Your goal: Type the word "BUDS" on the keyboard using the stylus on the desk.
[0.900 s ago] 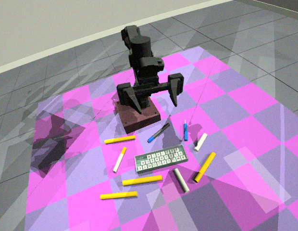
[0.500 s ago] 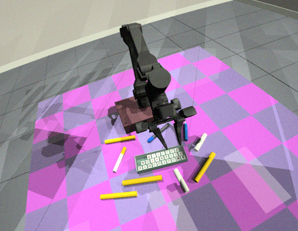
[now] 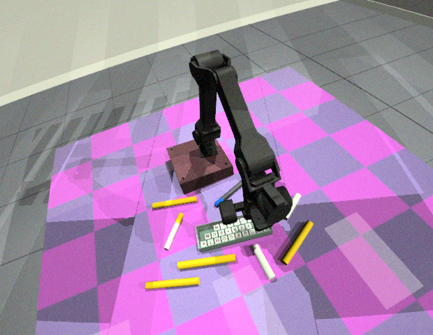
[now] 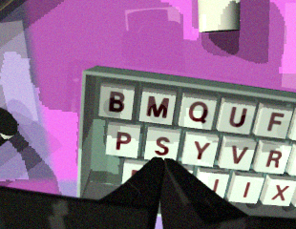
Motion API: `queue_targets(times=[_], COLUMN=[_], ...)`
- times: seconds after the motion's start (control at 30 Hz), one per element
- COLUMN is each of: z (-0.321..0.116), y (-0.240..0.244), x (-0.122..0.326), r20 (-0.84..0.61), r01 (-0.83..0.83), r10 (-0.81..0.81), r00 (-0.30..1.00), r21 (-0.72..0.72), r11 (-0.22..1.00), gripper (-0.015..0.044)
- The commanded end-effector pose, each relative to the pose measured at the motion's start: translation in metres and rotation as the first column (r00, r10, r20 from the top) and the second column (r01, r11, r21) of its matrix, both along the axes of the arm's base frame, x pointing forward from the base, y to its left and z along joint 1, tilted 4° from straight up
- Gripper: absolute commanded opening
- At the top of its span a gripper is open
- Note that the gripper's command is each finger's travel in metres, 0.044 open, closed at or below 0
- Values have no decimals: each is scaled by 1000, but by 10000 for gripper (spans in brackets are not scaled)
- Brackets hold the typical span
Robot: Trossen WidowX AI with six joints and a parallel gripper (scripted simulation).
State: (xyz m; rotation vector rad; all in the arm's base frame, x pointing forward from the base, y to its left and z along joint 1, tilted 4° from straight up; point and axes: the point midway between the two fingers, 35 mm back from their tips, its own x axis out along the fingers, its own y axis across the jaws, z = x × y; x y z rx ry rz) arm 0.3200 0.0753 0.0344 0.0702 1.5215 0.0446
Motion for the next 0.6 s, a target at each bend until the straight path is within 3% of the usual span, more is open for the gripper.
queue_targets(times=[0.0,0.2,0.4,0.57], z=[1,1,-4,-4], y=[2,-1,-67,-69], x=[0,1,-1,-1], r20=[-20,-20,-20,-20], r01=[7,7,7,7], r10=[-7,-7,-7,-7], r00=[1000,1000,1000,1000], r21=[4,3,-3,-3], r11=[1000,1000,1000,1000], gripper=[0,0,0,0])
